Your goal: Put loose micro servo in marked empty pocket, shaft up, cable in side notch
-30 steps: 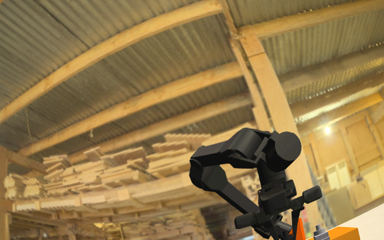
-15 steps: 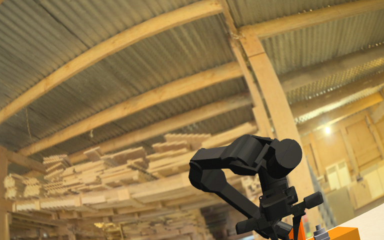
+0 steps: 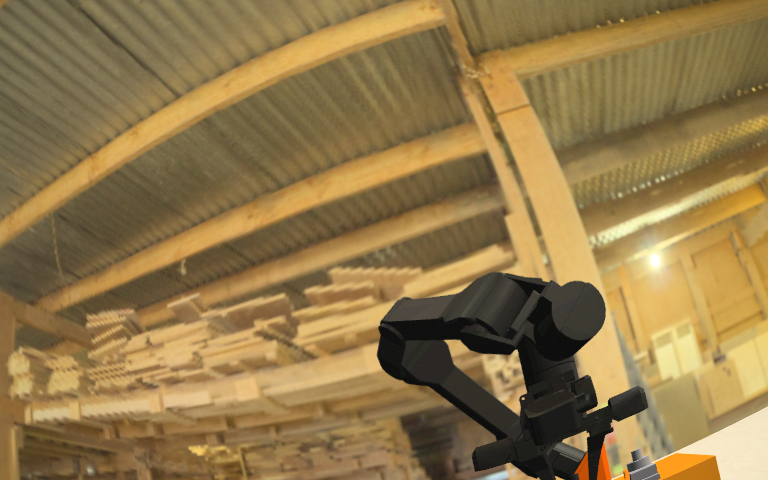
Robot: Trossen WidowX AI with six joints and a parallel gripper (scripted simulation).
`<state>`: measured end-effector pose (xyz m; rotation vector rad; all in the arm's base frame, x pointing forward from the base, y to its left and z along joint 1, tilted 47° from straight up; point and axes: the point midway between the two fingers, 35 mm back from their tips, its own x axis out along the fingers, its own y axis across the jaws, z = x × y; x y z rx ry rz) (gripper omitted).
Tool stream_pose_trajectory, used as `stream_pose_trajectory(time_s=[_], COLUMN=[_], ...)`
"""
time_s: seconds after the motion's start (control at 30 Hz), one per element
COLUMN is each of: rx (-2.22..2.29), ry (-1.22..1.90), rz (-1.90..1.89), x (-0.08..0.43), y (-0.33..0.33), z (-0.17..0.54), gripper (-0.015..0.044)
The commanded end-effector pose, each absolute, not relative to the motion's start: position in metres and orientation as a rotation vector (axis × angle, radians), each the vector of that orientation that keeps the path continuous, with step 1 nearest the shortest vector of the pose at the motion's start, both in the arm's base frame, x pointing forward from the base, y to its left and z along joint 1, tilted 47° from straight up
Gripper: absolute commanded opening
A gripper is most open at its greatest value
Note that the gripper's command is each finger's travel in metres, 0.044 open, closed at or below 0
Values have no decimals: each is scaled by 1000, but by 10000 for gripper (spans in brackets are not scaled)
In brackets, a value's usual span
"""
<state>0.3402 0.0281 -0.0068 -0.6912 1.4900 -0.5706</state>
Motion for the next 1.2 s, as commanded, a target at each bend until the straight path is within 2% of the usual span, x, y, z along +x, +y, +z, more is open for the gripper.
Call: stream_pose_trajectory(time_s=[0.0,0.4,0.53,0.73,1.17], rx=[-693,-693,-698,-694,-740], ry=[1488,1489,1494,1497,1505], rz=[-566,-566,-558,-561,-528], x=[341,334,312,231,232], y=[38,53,65,93,112], z=[2,18,27,63,79], gripper=[187,187,292,440,440])
